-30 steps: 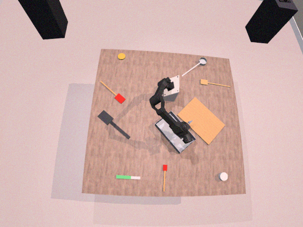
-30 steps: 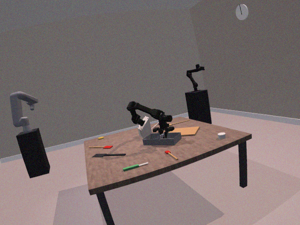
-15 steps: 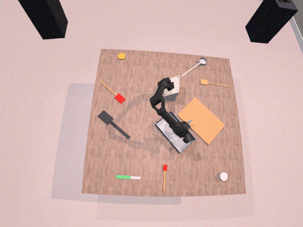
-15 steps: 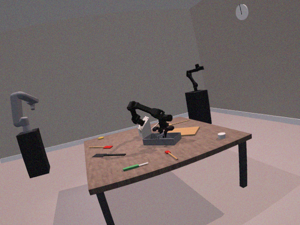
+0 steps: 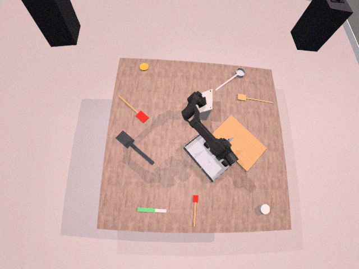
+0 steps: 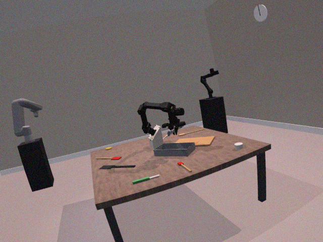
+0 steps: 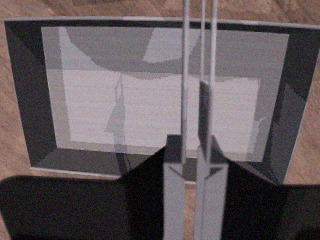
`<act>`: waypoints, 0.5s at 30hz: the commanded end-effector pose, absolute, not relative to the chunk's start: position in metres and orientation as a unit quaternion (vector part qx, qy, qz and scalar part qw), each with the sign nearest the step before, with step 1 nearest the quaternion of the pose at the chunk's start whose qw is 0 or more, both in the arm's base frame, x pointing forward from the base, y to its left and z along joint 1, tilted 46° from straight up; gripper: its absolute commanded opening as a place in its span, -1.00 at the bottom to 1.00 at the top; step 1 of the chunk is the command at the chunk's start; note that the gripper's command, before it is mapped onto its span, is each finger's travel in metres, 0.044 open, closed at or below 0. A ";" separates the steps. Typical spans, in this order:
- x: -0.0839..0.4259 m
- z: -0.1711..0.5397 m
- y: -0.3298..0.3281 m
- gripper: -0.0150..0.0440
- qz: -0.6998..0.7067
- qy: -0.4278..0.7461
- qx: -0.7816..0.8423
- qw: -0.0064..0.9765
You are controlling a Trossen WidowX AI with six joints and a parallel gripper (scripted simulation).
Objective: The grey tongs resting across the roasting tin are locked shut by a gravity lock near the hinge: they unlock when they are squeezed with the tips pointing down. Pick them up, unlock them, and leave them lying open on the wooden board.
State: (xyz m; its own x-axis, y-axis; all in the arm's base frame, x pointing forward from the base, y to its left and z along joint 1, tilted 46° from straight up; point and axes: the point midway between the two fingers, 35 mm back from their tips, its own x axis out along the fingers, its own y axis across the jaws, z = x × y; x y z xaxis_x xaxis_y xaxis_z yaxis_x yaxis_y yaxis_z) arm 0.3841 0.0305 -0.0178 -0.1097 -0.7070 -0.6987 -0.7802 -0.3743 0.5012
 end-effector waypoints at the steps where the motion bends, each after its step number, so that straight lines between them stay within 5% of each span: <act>1: 0.384 -0.012 0.035 -1.00 0.493 0.560 -0.665 0.041; 15: 0.377 -0.030 0.050 -1.00 0.447 0.599 -0.658 0.094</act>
